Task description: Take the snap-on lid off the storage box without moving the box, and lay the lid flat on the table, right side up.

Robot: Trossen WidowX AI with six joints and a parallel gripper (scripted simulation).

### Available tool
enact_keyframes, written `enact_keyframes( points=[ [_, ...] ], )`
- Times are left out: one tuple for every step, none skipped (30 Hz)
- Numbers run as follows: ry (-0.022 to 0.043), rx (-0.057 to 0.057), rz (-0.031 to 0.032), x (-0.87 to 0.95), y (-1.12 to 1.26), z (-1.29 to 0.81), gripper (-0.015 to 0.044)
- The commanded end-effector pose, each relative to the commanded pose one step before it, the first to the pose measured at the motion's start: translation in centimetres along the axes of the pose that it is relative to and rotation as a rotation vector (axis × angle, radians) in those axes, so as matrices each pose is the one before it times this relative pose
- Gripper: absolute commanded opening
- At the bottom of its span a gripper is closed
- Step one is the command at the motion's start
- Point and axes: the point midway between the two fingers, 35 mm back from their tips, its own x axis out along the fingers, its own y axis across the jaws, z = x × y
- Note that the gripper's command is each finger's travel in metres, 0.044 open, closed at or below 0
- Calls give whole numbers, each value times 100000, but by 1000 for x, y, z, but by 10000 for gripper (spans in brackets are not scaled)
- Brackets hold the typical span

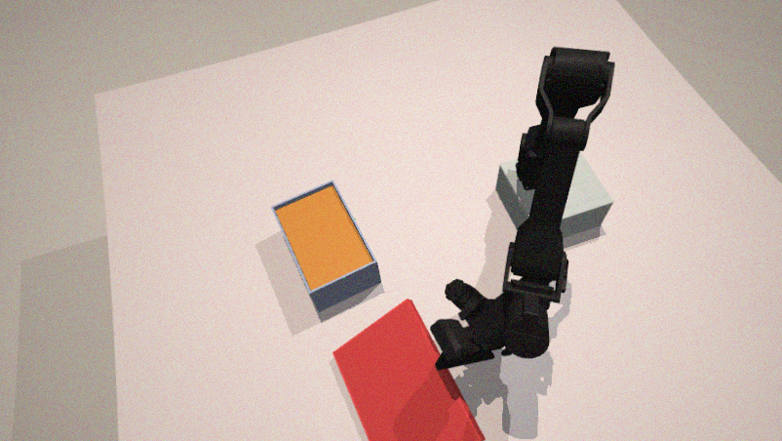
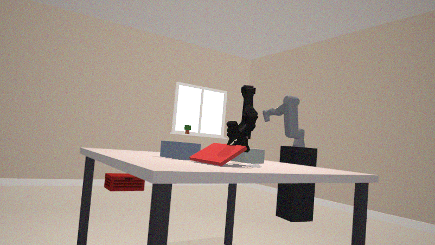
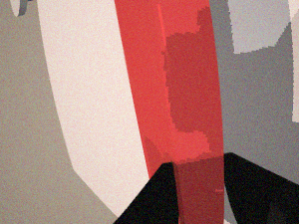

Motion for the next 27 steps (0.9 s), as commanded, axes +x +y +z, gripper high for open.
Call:
enact_keyframes(
  points=[
    [-375,109,634,197,-143,46,0],
    [0,0,0,51,-62,1,0],
    [0,0,0,51,-62,1,0],
    [0,0,0,51,-62,1,0],
    [0,0,0,51,-62,1,0],
    [0,0,0,51,-62,1,0],
    [0,0,0,51,-62,1,0],
    [0,0,0,51,-62,1,0],
    [0,0,0,51,-62,1,0],
    [0,0,0,51,-62,1,0],
    [0,0,0,51,-62,1,0],
    [0,0,0,51,-62,1,0],
    [0,0,0,51,-62,1,0],
    [0,0,0,51,-62,1,0],
    [0,0,0,51,-62,1,0],
    [0,0,0,51,-62,1,0],
    [0,0,0,51,-62,1,0],
    [0,0,0,51,-62,1,0],
    [0,0,-1,51,-62,1,0],
    [0,0,-1,51,-62,1,0],
    [0,0,-1,51,-62,1,0],
    [0,0,-1,51,-62,1,0],
    [0,0,-1,51,-62,1,0],
    [0,0,-1,51,-62,1,0],
    [0,0,-1,51,-62,1,0],
    [0,0,-1,51,-62,1,0],
    [0,0,-1,51,-62,1,0]
  ],
)
